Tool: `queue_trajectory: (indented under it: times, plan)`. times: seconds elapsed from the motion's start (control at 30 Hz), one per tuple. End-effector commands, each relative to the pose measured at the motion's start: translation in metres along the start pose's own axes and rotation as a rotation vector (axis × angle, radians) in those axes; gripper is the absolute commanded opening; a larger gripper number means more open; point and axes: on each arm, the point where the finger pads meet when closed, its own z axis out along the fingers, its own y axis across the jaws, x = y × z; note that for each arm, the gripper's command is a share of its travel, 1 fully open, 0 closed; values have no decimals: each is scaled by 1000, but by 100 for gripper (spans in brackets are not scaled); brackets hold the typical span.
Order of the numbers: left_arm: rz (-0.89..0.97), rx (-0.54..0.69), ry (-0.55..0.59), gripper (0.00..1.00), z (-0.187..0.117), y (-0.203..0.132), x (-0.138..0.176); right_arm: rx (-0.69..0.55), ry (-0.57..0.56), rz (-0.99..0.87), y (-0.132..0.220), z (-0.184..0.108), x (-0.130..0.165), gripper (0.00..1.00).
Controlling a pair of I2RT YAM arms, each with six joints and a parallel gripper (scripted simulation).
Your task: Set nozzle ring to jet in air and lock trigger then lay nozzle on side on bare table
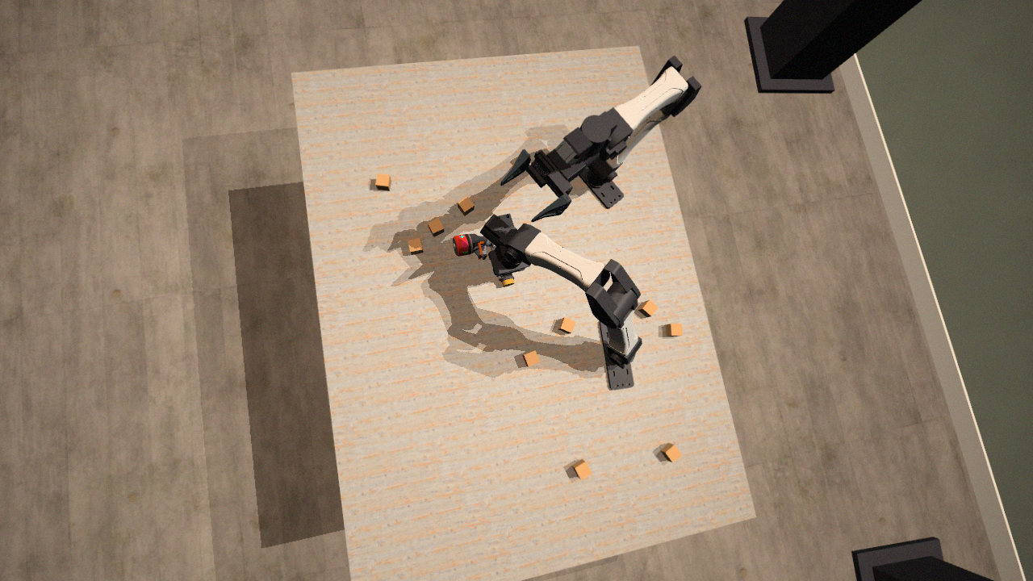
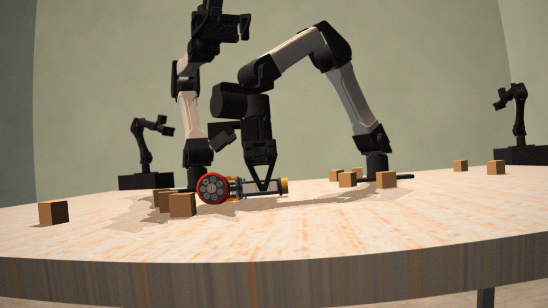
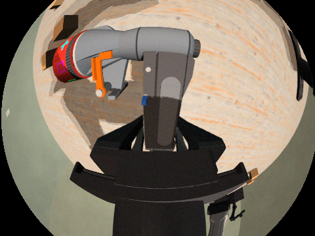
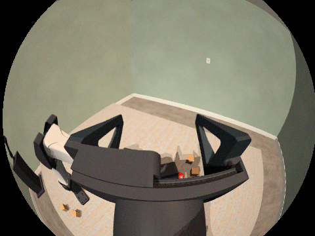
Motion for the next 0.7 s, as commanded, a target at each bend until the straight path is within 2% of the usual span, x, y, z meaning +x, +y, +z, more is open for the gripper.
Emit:
queue_trajectory:
  times: [0.0, 0.33, 0.67]
  plan:
    - [-15, -43, -72, 36, -21, 12, -16, -5, -15, -8, 0, 1, -4, 100]
    - [-9, -23, -36, 36, -29, 8, -6, -5, -15, -8, 0, 1, -4, 100]
    - [-20, -68, -96, 36, -47, 23, -16, -5, -15, -8, 0, 1, -4, 100]
